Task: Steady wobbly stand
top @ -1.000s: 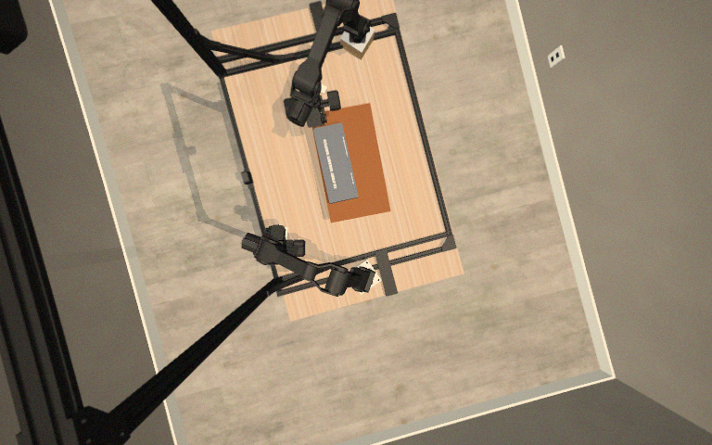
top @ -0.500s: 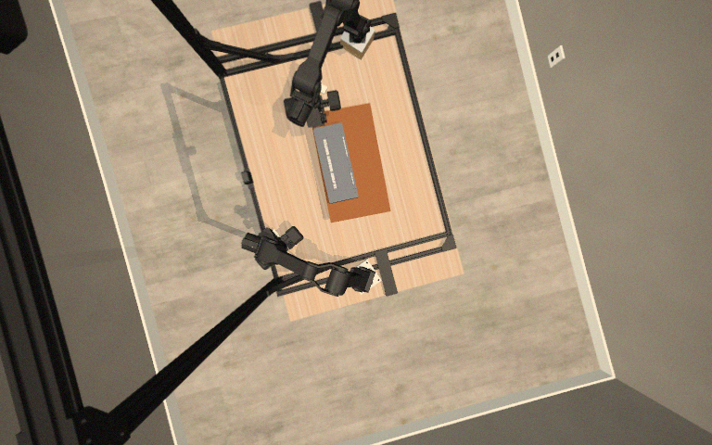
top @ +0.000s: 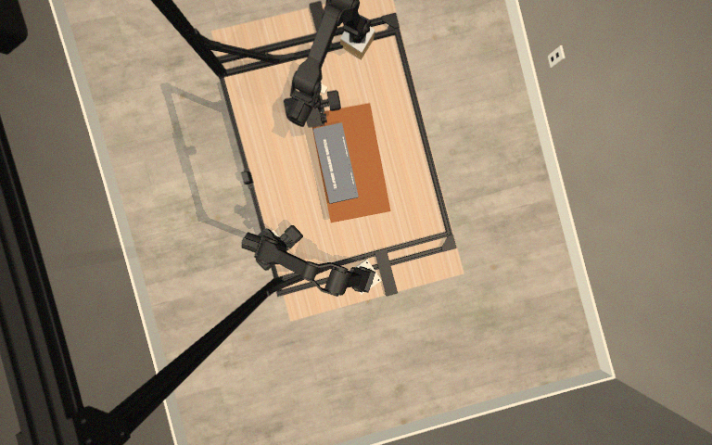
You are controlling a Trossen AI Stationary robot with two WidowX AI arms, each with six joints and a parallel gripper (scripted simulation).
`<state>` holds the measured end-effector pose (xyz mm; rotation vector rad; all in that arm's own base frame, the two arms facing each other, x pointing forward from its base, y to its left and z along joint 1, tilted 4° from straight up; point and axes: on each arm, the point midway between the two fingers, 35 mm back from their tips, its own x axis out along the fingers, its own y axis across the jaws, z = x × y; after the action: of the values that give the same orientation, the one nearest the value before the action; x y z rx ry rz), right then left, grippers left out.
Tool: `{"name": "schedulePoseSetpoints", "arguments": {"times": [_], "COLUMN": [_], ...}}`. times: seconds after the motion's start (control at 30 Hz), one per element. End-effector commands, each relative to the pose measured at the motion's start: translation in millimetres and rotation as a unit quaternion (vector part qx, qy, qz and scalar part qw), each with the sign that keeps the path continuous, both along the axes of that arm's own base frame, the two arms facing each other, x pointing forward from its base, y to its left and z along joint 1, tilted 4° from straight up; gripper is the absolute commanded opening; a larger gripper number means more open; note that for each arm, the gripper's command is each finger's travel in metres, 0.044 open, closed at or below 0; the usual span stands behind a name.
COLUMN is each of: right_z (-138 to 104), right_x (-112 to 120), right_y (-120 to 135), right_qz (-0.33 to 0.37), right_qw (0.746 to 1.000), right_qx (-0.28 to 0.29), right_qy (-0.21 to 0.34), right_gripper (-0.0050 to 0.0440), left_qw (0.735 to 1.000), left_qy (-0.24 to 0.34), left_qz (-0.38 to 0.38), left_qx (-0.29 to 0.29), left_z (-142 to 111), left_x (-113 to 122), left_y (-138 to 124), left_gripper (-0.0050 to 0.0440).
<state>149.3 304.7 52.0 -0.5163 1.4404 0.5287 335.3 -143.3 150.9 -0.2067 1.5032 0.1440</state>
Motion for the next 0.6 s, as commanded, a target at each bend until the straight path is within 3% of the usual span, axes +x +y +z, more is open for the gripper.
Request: {"name": "schedulePoseSetpoints", "arguments": {"times": [0.0,0.2,0.37,0.57], "right_z": [0.5,0.5,0.5,0.5], "right_x": [-0.3,-0.3,-0.3,-0.3], "right_y": [0.3,0.3,0.3,0.3], "right_qz": [0.139,0.324,0.467,0.480], "right_qw": [0.990,0.946,0.884,0.877], "right_qx": [-0.008,-0.019,-0.026,-0.026], "right_qy": [-0.004,-0.011,-0.014,-0.014], "right_gripper": [0.0000,0.0000,0.0000,0.0000], "left_qw": [1.000,1.000,1.000,1.000], "left_qy": [0.000,0.000,0.000,0.000], "left_qz": [0.000,0.000,0.000,0.000], "left_qx": [0.000,0.000,0.000,0.000], "left_z": [0.0,0.0,0.0,0.0], "left_x": [0.0,0.0,0.0,0.0], "left_y": [0.0,0.0,0.0,0.0], "left_gripper": [0.0000,0.0000,0.0000,0.0000]}}
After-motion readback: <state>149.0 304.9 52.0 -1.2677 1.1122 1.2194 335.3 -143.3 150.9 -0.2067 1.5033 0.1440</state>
